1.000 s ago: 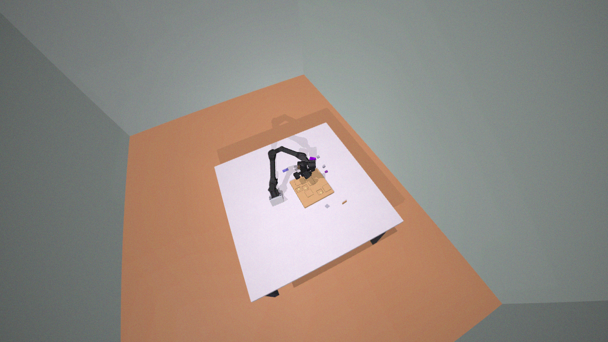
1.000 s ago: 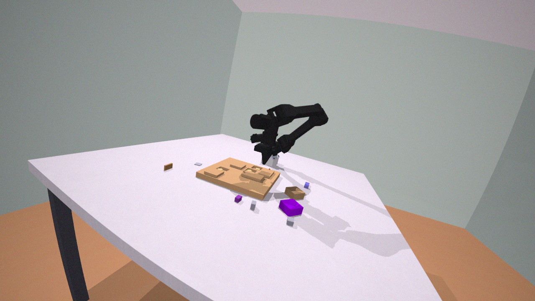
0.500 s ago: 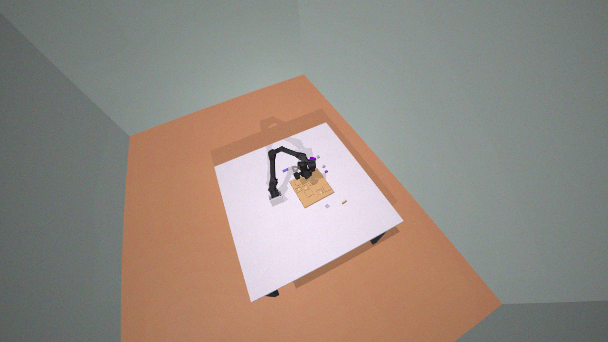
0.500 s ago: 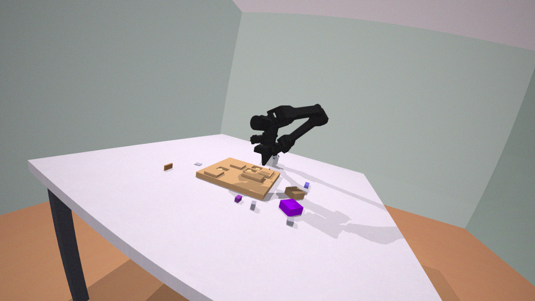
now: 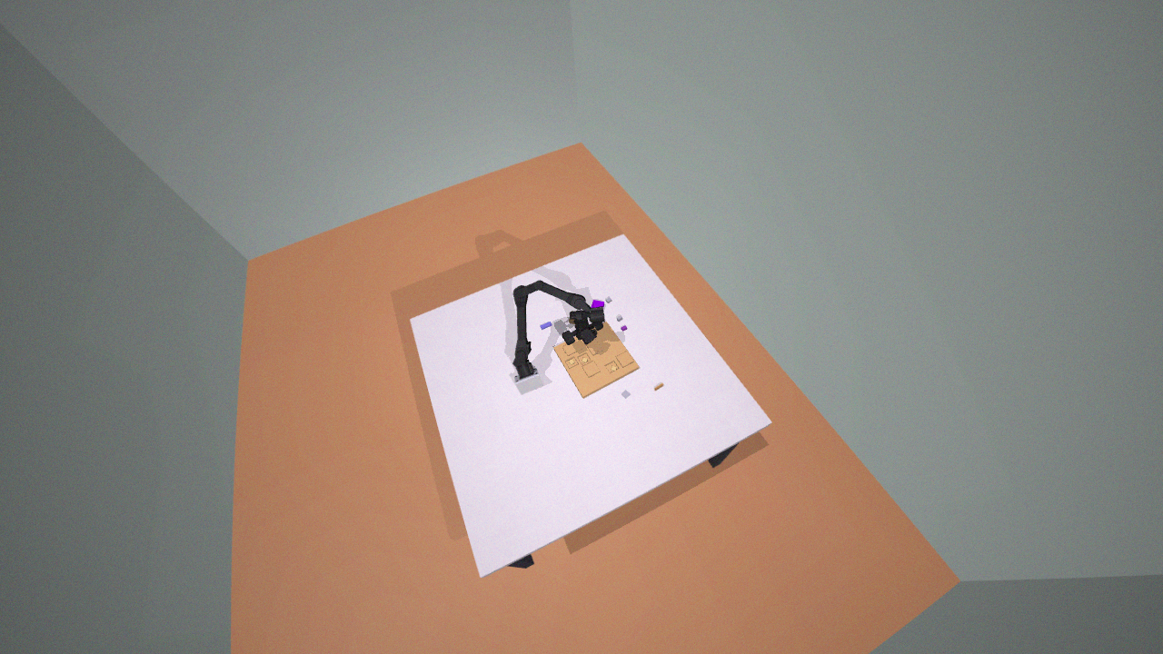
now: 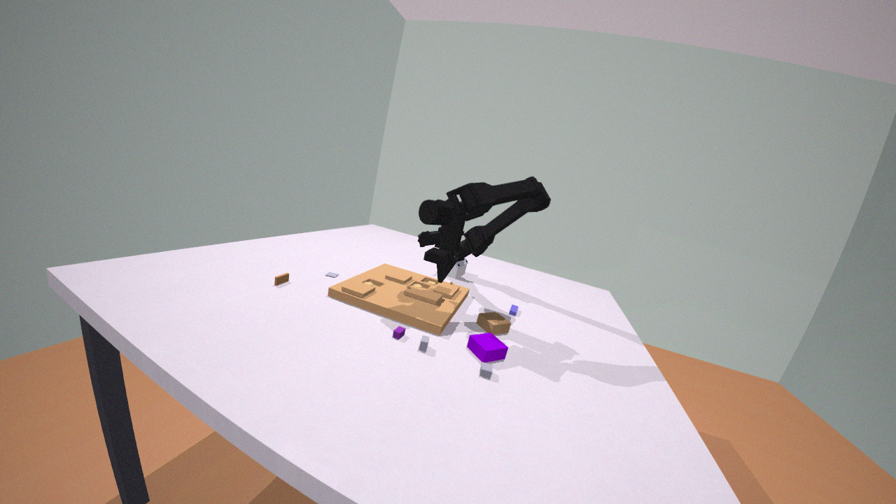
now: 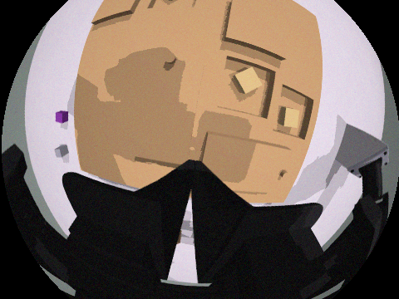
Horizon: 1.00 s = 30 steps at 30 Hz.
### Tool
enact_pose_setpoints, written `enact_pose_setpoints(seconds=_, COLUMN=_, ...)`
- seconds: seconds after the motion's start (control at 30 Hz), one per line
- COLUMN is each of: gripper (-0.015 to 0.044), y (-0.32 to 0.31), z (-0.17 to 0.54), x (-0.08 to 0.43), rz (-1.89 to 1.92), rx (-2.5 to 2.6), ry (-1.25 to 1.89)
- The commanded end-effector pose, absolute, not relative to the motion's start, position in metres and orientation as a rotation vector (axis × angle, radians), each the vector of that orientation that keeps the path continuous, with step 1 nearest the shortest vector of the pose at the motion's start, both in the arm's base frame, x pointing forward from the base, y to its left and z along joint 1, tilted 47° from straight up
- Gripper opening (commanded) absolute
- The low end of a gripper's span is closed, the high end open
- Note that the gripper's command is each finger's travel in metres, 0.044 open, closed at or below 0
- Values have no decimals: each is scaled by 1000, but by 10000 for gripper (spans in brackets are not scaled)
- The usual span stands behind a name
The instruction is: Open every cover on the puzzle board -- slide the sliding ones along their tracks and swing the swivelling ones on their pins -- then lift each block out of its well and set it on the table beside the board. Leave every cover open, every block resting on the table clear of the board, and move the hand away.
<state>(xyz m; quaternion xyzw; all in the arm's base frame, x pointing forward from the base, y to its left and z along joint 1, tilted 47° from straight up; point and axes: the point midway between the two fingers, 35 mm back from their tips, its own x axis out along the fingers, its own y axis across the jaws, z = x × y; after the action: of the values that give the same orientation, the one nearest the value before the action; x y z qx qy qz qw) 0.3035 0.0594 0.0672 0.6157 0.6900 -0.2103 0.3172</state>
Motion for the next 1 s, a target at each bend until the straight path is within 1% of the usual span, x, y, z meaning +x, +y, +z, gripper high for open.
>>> enact_pose_setpoints(seconds=0.0, gripper=0, y=64, z=64, x=303, rz=-556, rx=1627, ry=1821)
enact_pose_setpoints(seconds=0.97, gripper=0, y=85, z=45, x=300, rz=-553, rx=1629, ry=1823)
